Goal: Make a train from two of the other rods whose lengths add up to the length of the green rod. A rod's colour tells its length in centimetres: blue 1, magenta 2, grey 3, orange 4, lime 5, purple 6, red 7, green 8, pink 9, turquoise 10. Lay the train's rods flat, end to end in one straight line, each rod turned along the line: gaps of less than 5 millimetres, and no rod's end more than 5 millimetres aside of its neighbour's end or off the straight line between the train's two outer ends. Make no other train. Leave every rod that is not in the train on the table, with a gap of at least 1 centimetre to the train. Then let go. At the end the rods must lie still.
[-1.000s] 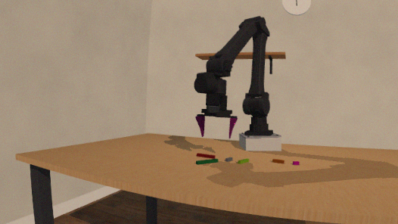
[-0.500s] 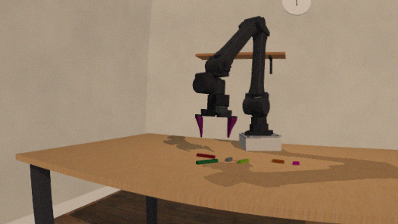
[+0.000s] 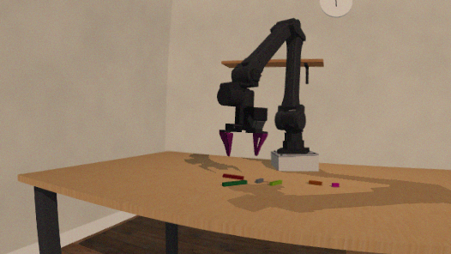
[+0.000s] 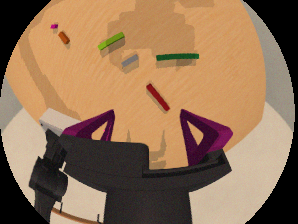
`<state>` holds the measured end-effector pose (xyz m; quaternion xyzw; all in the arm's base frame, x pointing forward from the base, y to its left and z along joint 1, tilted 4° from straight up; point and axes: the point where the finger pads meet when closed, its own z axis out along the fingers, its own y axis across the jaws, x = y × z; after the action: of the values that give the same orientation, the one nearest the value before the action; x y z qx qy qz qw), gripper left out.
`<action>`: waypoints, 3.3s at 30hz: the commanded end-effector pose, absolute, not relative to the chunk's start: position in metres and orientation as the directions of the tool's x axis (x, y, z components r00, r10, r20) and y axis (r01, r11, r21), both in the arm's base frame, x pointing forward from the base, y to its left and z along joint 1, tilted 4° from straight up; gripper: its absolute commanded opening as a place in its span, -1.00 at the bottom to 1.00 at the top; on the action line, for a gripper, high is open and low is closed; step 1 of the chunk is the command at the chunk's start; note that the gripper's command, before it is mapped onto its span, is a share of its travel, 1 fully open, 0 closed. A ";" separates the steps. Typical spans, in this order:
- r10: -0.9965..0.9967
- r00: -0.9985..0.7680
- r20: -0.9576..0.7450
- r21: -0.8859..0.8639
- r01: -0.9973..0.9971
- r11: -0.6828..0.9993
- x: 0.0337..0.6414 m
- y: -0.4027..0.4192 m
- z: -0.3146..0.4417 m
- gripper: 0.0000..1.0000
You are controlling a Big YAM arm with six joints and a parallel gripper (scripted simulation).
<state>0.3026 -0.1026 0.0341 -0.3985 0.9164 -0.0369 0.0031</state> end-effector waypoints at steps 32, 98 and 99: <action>-0.752 -0.659 0.010 -0.091 -0.749 0.656 0.319 -0.112 0.043 1.00; -0.730 -0.684 0.005 -0.095 -0.727 0.681 0.323 -0.107 0.044 1.00; -0.723 -0.691 0.001 -0.098 -0.720 0.687 0.326 -0.103 0.045 1.00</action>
<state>0.3026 -0.1027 0.0339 -0.4084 0.9121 -0.0362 0.0029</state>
